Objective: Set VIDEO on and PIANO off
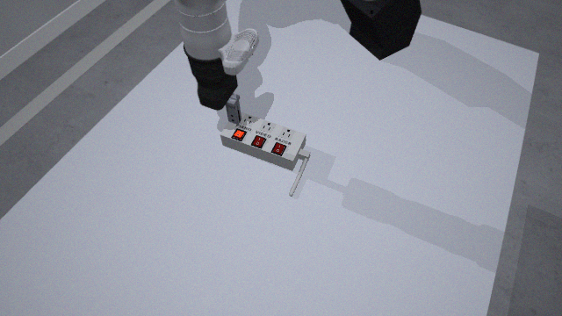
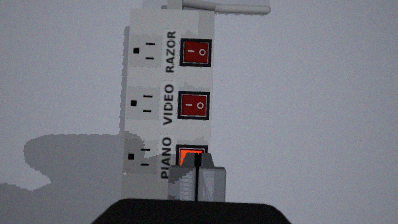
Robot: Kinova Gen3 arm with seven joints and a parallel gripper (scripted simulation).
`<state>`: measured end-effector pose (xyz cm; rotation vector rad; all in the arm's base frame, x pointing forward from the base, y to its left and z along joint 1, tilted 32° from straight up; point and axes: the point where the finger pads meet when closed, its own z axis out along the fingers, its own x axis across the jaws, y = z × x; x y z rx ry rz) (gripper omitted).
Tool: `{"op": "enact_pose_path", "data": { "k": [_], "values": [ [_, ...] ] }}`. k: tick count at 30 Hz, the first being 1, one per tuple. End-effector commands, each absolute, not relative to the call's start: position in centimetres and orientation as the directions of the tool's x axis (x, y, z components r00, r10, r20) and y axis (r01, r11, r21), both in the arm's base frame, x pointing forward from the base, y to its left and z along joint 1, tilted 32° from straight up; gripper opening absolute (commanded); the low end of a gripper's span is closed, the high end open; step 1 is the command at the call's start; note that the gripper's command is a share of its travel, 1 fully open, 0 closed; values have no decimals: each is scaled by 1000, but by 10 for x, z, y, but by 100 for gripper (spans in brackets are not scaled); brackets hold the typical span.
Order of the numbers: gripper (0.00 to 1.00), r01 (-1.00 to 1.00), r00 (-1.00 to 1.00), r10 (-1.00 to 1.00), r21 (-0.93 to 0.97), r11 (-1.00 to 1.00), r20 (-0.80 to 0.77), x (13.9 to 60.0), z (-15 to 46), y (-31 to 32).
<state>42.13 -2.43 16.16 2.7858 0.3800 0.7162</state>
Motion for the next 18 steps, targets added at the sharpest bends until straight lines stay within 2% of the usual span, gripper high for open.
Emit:
{"op": "enact_pose_path", "data": {
  "k": [1, 18],
  "values": [
    [0, 189, 846, 307, 292, -938, 437, 421, 162, -24],
    [0, 189, 846, 307, 292, -938, 437, 423, 160, -25]
  ]
}}
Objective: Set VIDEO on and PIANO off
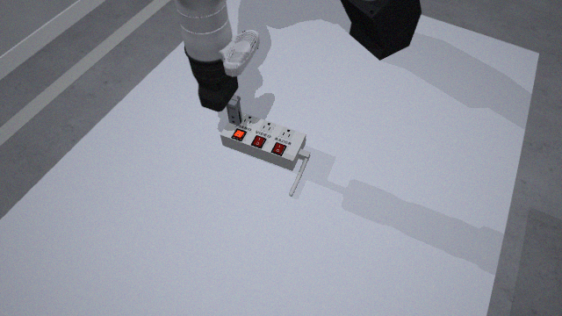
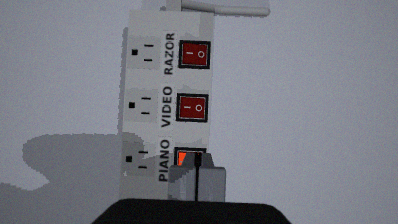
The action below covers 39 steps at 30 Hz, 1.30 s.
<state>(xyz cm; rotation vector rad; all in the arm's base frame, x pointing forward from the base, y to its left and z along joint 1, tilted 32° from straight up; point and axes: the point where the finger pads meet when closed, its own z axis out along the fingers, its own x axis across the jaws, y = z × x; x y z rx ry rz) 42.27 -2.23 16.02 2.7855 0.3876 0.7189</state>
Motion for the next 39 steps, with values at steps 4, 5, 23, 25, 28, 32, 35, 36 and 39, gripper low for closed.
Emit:
{"op": "enact_pose_path", "data": {
  "k": [4, 5, 23, 25, 28, 32, 35, 36, 39],
  "values": [
    [0, 189, 845, 307, 292, -938, 437, 424, 157, -25],
    [0, 189, 845, 307, 292, -938, 437, 425, 156, -25],
    [0, 189, 845, 307, 292, -938, 437, 435, 139, -29],
    [0, 189, 845, 307, 292, -938, 437, 436, 137, -29],
    [0, 189, 845, 307, 292, -938, 437, 437, 136, -30],
    [0, 189, 846, 307, 292, -938, 437, 439, 132, -31],
    [0, 189, 846, 307, 292, -938, 437, 441, 129, -31],
    [0, 189, 846, 307, 292, -938, 437, 441, 128, -31],
    [0, 189, 846, 307, 292, -938, 437, 442, 126, -32]
  ]
}}
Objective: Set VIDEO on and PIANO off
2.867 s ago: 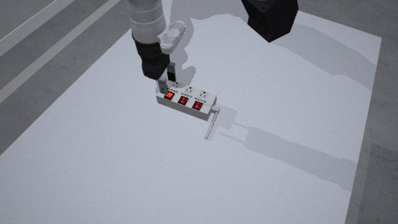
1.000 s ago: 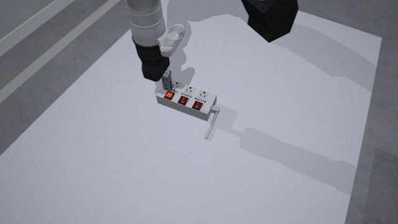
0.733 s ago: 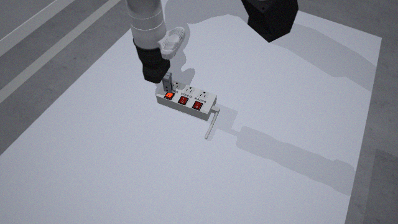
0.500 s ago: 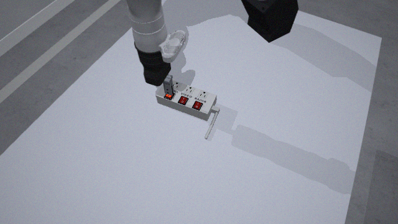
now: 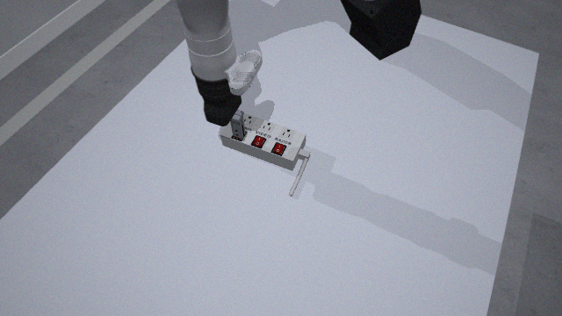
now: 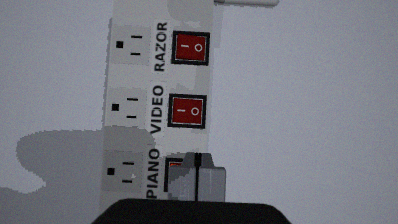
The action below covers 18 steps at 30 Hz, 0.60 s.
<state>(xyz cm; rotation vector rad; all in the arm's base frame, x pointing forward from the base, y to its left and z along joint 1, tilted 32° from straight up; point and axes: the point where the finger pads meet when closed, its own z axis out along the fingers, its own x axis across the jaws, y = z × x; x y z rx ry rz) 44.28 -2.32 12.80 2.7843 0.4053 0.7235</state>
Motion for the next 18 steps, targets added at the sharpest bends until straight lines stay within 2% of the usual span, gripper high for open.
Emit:
{"op": "enact_pose_path", "data": {
  "k": [1, 18],
  "values": [
    [0, 189, 846, 307, 292, -938, 437, 443, 125, -32],
    [0, 189, 845, 307, 292, -938, 437, 444, 123, -32]
  ]
}}
